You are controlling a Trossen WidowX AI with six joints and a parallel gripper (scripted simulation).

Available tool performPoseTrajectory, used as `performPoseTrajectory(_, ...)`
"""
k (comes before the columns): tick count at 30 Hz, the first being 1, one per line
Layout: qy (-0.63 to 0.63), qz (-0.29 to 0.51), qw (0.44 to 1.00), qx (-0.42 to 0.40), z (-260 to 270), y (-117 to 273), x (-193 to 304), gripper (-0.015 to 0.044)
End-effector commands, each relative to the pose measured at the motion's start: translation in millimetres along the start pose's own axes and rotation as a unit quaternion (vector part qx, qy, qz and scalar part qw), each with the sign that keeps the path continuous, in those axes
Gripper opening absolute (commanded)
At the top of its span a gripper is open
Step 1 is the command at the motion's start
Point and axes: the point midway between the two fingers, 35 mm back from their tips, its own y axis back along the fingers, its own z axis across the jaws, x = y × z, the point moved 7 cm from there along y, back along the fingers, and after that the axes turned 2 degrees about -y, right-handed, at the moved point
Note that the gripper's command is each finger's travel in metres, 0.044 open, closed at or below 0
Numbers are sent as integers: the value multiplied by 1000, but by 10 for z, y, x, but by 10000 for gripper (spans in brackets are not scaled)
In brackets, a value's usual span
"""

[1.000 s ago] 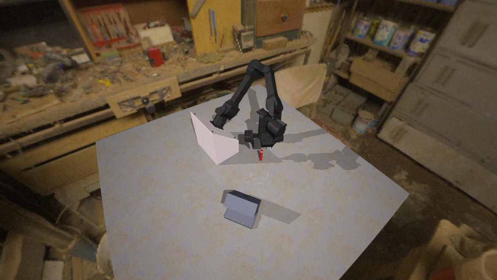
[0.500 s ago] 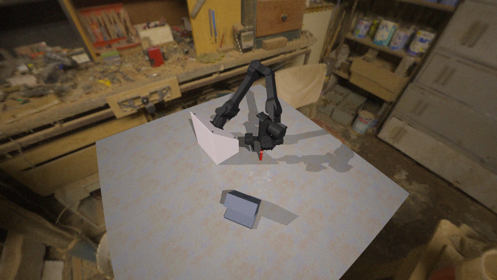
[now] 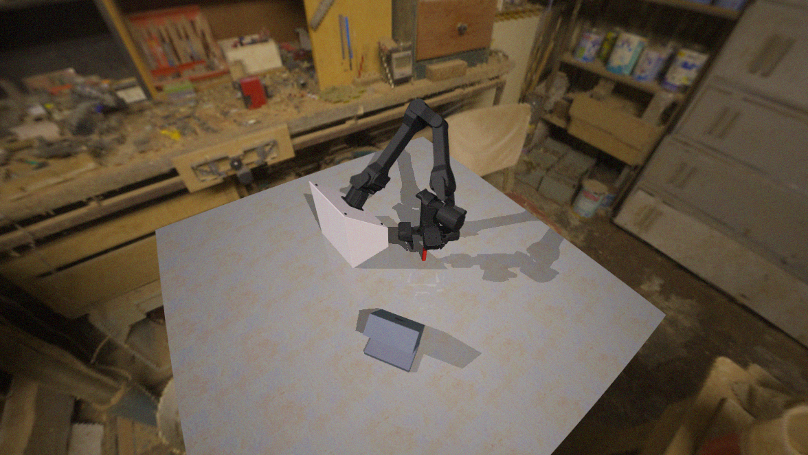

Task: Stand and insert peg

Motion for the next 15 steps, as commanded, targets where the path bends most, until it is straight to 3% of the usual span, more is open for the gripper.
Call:
performPoseTrajectory(1, -7, 6, 1000, 5, -31, -87, 3, 440)
performPoseTrajectory(15, -7, 7, 1000, 4, -39, -253, 24, 440)
